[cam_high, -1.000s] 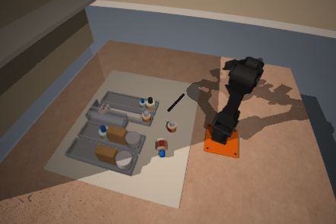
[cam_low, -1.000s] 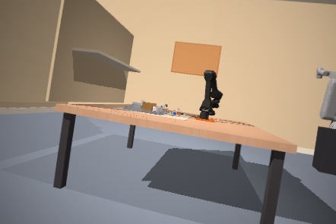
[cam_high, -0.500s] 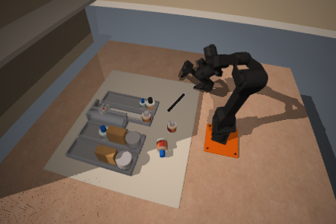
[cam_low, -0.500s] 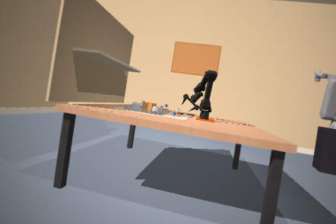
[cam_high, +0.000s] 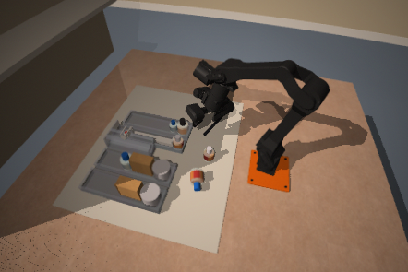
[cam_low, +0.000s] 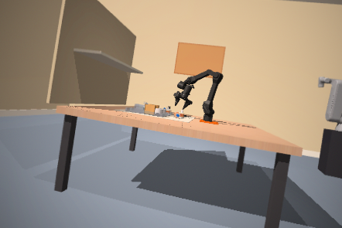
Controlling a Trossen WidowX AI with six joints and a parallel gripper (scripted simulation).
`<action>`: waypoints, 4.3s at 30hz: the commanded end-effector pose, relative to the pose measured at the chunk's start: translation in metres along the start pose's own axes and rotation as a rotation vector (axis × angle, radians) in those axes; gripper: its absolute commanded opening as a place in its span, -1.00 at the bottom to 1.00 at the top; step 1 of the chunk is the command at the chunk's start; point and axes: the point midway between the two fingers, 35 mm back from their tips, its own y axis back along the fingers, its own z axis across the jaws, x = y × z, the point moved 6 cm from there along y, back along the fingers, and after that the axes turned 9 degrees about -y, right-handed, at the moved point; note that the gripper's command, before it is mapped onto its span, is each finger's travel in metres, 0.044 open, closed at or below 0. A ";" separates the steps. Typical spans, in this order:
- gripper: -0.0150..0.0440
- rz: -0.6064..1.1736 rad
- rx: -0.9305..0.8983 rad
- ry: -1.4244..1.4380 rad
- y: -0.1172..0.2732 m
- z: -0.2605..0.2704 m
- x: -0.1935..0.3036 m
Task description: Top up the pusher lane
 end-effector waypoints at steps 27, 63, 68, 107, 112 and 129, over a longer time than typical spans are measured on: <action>1.00 0.212 0.216 0.726 -0.012 0.051 0.094; 0.11 0.212 0.216 0.726 -0.047 0.041 0.099; 0.00 0.212 0.216 0.726 -0.047 0.041 0.099; -0.49 0.207 0.216 0.713 0.015 0.092 0.056; -0.49 0.205 0.216 0.710 -0.005 0.099 0.039; -0.49 0.204 0.216 0.709 -0.039 0.095 0.034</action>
